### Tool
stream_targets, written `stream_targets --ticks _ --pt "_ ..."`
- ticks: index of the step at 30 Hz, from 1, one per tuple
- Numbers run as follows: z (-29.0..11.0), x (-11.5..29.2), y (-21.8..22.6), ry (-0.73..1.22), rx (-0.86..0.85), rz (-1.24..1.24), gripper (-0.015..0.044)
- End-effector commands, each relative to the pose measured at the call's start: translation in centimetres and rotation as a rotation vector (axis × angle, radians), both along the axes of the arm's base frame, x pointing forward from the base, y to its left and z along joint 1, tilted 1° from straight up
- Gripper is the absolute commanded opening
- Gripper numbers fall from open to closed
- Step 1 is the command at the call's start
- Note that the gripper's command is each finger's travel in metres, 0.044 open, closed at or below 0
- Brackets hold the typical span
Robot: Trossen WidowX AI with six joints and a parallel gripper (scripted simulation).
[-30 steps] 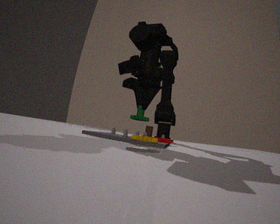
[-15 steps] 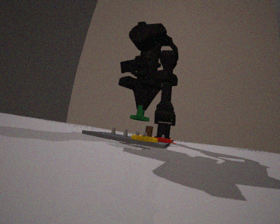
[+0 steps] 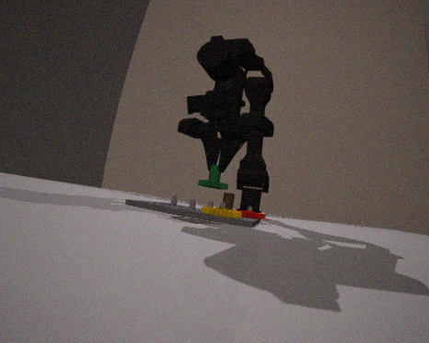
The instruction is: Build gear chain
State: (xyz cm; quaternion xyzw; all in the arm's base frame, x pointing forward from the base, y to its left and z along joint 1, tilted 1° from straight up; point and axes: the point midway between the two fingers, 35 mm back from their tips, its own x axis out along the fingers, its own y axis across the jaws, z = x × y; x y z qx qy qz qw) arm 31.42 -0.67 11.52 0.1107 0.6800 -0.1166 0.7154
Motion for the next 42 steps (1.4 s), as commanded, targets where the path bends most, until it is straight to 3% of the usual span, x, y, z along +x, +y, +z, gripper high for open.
stream_targets --ticks 1,10,27,42 --pt "-0.7 -0.2 0.0 0.007 0.001 0.058 0.0" --pt "-2.0 0.0 -0.1 0.007 0.001 0.043 0.0" --pt "-3.7 0.0 -0.1 0.002 0.016 -0.291 0.0" --pt "-4.0 0.0 0.0 0.006 0.006 -0.064 0.0"
